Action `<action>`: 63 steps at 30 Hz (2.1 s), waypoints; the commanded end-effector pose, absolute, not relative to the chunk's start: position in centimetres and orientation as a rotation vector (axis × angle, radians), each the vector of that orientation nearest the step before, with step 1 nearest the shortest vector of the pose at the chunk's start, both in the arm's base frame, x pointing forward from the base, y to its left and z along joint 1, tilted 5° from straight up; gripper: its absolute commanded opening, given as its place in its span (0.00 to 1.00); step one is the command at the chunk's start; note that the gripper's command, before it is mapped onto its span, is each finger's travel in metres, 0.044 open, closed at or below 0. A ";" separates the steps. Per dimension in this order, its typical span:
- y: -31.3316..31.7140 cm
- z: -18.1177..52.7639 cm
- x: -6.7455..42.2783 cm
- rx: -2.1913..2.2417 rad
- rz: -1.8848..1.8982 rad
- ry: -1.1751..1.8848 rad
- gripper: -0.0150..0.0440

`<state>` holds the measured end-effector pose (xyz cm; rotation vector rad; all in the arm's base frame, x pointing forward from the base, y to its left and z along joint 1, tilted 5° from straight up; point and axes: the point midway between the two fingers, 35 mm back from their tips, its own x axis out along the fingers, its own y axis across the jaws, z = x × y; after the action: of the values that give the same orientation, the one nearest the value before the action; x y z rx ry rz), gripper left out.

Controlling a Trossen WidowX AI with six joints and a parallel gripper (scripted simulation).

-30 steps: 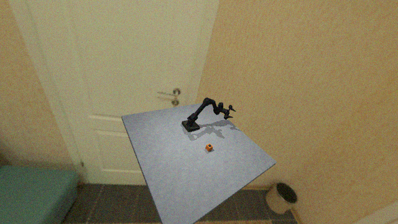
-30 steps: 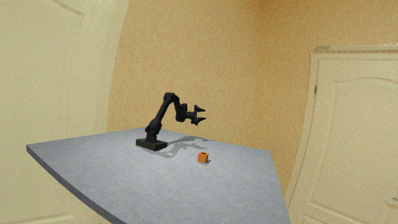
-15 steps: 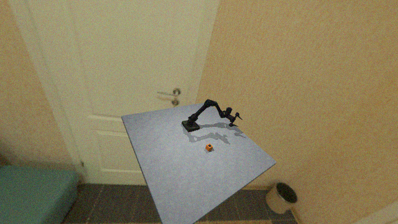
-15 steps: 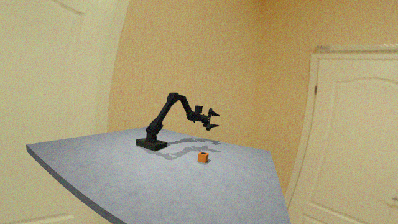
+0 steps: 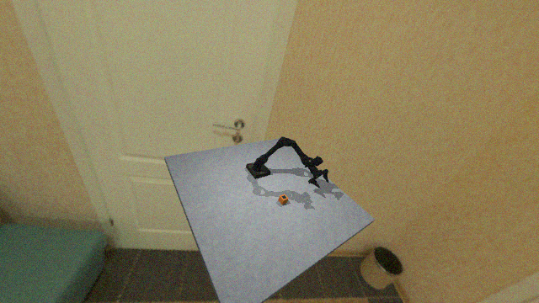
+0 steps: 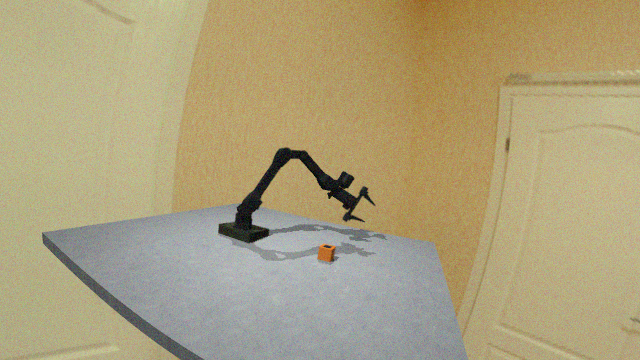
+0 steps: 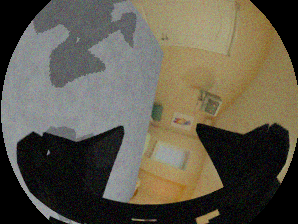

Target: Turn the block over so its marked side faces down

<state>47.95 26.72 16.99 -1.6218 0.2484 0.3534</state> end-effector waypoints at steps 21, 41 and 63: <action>-1.0 11.2 41.0 -0.142 0.105 1.384 1.00; -2.8 9.2 38.0 0.150 -0.029 1.539 1.00; -2.5 5.6 38.1 0.150 -0.028 1.539 1.00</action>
<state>38.19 -2.62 6.25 0.1433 1.5344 -0.0291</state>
